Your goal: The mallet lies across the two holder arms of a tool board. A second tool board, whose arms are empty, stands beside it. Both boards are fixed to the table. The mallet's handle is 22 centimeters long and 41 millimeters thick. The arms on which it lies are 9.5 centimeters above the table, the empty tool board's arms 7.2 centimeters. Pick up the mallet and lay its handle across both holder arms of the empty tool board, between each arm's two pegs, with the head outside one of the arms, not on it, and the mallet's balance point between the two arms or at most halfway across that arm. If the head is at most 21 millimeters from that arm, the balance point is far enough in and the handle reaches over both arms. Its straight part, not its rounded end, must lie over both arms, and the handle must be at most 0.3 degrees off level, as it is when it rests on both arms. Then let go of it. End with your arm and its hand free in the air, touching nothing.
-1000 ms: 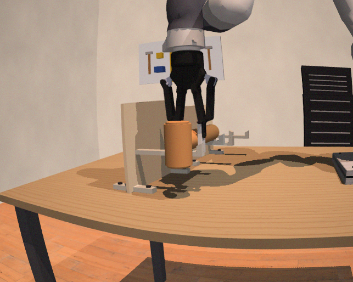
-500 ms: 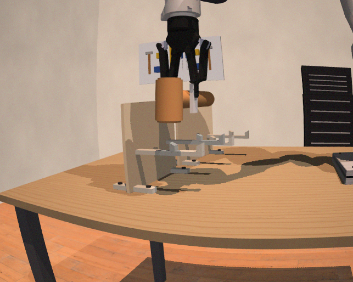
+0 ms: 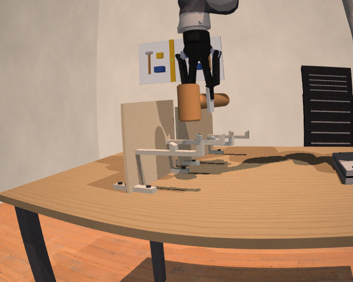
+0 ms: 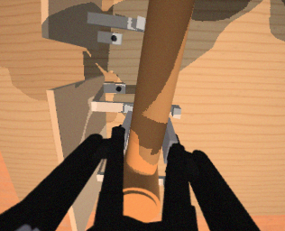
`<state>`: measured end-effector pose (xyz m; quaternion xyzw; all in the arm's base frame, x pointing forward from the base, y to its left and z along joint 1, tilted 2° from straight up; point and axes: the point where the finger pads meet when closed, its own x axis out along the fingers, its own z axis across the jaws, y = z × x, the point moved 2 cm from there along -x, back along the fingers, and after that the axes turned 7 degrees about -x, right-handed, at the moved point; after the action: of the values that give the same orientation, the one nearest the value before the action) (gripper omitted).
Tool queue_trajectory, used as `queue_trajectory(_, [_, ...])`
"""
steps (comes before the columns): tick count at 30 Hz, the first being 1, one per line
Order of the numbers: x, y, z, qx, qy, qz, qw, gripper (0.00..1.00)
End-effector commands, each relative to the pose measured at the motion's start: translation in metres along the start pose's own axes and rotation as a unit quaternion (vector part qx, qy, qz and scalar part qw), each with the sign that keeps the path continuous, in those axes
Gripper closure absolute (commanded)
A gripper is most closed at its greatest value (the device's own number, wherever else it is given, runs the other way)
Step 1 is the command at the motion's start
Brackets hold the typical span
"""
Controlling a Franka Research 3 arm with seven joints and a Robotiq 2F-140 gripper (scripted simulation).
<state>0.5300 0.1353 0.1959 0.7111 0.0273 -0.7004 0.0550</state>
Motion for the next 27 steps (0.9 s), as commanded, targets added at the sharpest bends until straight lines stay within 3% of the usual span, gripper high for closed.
queue_trajectory(1, [0.000, 0.042, -0.003, -0.056, 0.005, -0.002, 0.998, 1.00])
queue_trajectory(9, [0.007, 0.149, 0.013, -0.056, 0.006, -0.004, 0.998, 1.00])
queue_trajectory(11, [0.007, 0.149, 0.013, -0.056, 0.006, -0.004, 0.998, 1.00])
queue_trajectory(12, [0.008, 0.164, 0.017, -0.056, 0.007, -0.004, 0.998, 1.00])
queue_trajectory(27, [0.008, 0.167, 0.017, -0.004, 0.007, -0.005, 1.000, 1.00])
